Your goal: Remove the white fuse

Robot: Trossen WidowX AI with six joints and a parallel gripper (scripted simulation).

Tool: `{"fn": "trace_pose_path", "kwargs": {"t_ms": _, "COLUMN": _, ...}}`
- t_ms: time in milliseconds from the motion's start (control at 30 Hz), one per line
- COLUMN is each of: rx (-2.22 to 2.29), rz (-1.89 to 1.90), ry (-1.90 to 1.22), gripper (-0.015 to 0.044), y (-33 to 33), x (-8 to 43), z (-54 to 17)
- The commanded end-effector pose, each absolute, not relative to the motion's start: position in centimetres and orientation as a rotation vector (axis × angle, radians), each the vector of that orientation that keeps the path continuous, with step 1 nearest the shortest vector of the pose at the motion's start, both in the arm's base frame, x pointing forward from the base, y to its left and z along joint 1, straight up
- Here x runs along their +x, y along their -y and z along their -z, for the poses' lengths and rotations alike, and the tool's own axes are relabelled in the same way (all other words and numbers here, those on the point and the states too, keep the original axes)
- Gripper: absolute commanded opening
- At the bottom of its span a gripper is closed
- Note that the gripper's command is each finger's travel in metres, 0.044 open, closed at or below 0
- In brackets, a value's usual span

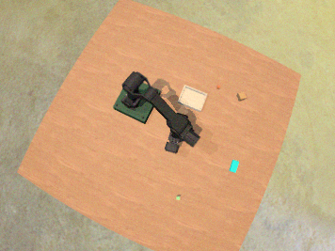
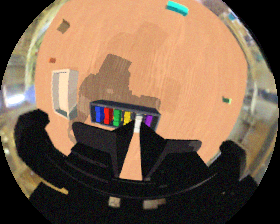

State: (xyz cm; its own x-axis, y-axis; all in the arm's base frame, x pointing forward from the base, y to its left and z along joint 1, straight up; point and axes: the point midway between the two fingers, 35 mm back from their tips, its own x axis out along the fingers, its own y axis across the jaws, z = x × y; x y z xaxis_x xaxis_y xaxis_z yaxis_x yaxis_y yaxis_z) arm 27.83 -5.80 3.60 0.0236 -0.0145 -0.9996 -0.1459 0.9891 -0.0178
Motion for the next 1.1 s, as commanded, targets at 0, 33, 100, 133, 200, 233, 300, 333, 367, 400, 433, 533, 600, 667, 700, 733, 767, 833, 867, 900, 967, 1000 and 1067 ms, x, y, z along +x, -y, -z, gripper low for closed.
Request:
{"fn": "trace_pose_path", "kwargs": {"t_ms": 0, "rx": -0.126, "rz": -0.101, "ry": -1.544, "gripper": 0.0000, "y": 5.8, "x": 27.9, "z": -3.8}}
{"fn": "trace_pose_path", "kwargs": {"t_ms": 33, "rx": -0.126, "rz": -0.101, "ry": -1.544, "gripper": 0.0000, "y": 5.8, "x": 27.9, "z": -3.9}}
{"fn": "trace_pose_path", "kwargs": {"t_ms": 100, "rx": -0.126, "rz": -0.101, "ry": -1.544, "gripper": 0.0000, "y": 5.8, "x": 27.9, "z": -4.0}}
{"fn": "trace_pose_path", "kwargs": {"t_ms": 133, "rx": -0.126, "rz": -0.101, "ry": -1.544, "gripper": 0.0000, "y": 5.8, "x": 27.9, "z": -4.0}}
{"fn": "trace_pose_path", "kwargs": {"t_ms": 200, "rx": -0.126, "rz": -0.101, "ry": -1.544, "gripper": 0.0000, "y": 5.8, "x": 27.9, "z": -4.1}}
{"fn": "trace_pose_path", "kwargs": {"t_ms": 233, "rx": -0.125, "rz": -0.101, "ry": -1.544, "gripper": 0.0000, "y": 5.8, "x": 27.9, "z": -4.2}}
{"fn": "trace_pose_path", "kwargs": {"t_ms": 300, "rx": -0.125, "rz": -0.101, "ry": -1.544, "gripper": 0.0000, "y": 5.8, "x": 27.9, "z": -4.3}}
{"fn": "trace_pose_path", "kwargs": {"t_ms": 333, "rx": -0.125, "rz": -0.101, "ry": -1.544, "gripper": 0.0000, "y": 5.8, "x": 27.9, "z": -4.3}}
{"fn": "trace_pose_path", "kwargs": {"t_ms": 367, "rx": -0.125, "rz": -0.101, "ry": -1.544, "gripper": 0.0000, "y": 5.8, "x": 27.9, "z": -4.4}}
{"fn": "trace_pose_path", "kwargs": {"t_ms": 400, "rx": -0.125, "rz": -0.101, "ry": -1.544, "gripper": 0.0000, "y": 5.8, "x": 27.9, "z": -4.4}}
{"fn": "trace_pose_path", "kwargs": {"t_ms": 433, "rx": -0.125, "rz": -0.101, "ry": -1.544, "gripper": 0.0000, "y": 5.8, "x": 27.9, "z": -4.5}}
{"fn": "trace_pose_path", "kwargs": {"t_ms": 533, "rx": -0.125, "rz": -0.101, "ry": -1.544, "gripper": 0.0000, "y": 5.8, "x": 27.9, "z": -4.6}}
{"fn": "trace_pose_path", "kwargs": {"t_ms": 600, "rx": -0.125, "rz": -0.101, "ry": -1.544, "gripper": 0.0000, "y": 5.8, "x": 27.9, "z": -4.7}}
{"fn": "trace_pose_path", "kwargs": {"t_ms": 667, "rx": -0.124, "rz": -0.101, "ry": -1.544, "gripper": 0.0000, "y": 5.8, "x": 27.9, "z": -4.8}}
{"fn": "trace_pose_path", "kwargs": {"t_ms": 700, "rx": -0.124, "rz": -0.101, "ry": -1.544, "gripper": 0.0000, "y": 5.8, "x": 27.9, "z": -4.9}}
{"fn": "trace_pose_path", "kwargs": {"t_ms": 733, "rx": -0.124, "rz": -0.101, "ry": -1.544, "gripper": 0.0000, "y": 5.8, "x": 27.9, "z": -4.9}}
{"fn": "trace_pose_path", "kwargs": {"t_ms": 767, "rx": -0.124, "rz": -0.101, "ry": -1.544, "gripper": 0.0000, "y": 5.8, "x": 27.8, "z": -5.0}}
{"fn": "trace_pose_path", "kwargs": {"t_ms": 833, "rx": -0.124, "rz": -0.101, "ry": -1.544, "gripper": 0.0000, "y": 5.8, "x": 27.8, "z": -5.1}}
{"fn": "trace_pose_path", "kwargs": {"t_ms": 867, "rx": -0.124, "rz": -0.101, "ry": -1.544, "gripper": 0.0000, "y": 5.8, "x": 27.8, "z": -5.1}}
{"fn": "trace_pose_path", "kwargs": {"t_ms": 900, "rx": -0.124, "rz": -0.101, "ry": -1.544, "gripper": 0.0000, "y": 5.8, "x": 27.8, "z": -5.2}}
{"fn": "trace_pose_path", "kwargs": {"t_ms": 967, "rx": -0.124, "rz": -0.101, "ry": -1.544, "gripper": 0.0000, "y": 5.8, "x": 27.8, "z": -5.3}}
{"fn": "trace_pose_path", "kwargs": {"t_ms": 1000, "rx": -0.124, "rz": -0.101, "ry": -1.544, "gripper": 0.0000, "y": 5.8, "x": 27.8, "z": -5.3}}
{"fn": "trace_pose_path", "kwargs": {"t_ms": 1067, "rx": -0.124, "rz": -0.101, "ry": -1.544, "gripper": 0.0000, "y": 5.8, "x": 27.8, "z": -5.4}}
